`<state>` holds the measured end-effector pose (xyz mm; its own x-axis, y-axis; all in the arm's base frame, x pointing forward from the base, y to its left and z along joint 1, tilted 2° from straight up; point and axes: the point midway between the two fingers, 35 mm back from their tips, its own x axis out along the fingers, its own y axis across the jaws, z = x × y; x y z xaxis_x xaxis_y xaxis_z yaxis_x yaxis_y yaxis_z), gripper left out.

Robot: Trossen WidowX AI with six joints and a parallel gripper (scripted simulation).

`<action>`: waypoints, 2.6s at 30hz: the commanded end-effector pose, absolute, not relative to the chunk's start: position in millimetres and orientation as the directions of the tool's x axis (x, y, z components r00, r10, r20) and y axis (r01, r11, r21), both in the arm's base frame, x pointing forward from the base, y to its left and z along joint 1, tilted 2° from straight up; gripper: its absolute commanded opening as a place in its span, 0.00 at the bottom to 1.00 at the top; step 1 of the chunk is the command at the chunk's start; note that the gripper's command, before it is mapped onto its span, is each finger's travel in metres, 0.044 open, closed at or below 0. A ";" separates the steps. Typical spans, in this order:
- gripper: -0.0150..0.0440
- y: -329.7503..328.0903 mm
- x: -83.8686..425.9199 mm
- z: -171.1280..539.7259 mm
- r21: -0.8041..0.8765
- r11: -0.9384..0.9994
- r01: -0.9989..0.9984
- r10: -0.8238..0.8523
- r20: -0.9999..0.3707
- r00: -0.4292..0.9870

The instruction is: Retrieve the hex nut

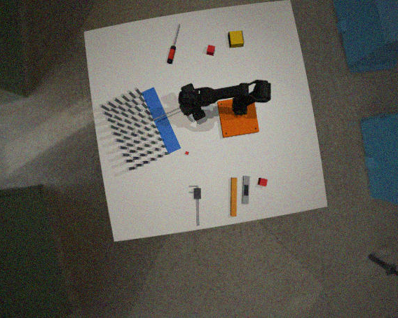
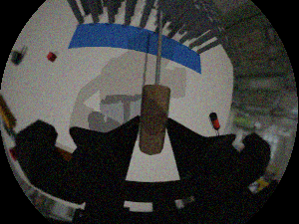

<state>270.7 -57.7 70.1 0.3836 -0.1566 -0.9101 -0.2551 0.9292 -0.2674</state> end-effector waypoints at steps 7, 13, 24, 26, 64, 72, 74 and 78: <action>0.25 -56.6 264.4 42.9 -0.270 0.930 -0.249 -0.161 -0.909 0.383; 0.25 -55.8 267.4 43.2 -0.270 0.930 -0.249 -0.161 -0.909 0.383; 0.25 -54.1 274.2 44.0 -0.270 0.930 -0.249 -0.161 -0.909 0.384; 0.25 -53.7 275.5 44.2 -0.270 0.930 -0.249 -0.161 -0.909 0.384; 0.25 -46.8 300.1 47.0 -0.269 0.930 -0.249 -0.160 -0.909 0.385; 0.25 -45.3 305.3 47.5 -0.269 0.930 -0.249 -0.160 -0.909 0.386; 0.25 -44.9 306.7 47.6 -0.269 0.930 -0.249 -0.160 -0.909 0.386; 0.25 -44.2 309.3 47.8 -0.269 0.930 -0.249 -0.160 -0.909 0.386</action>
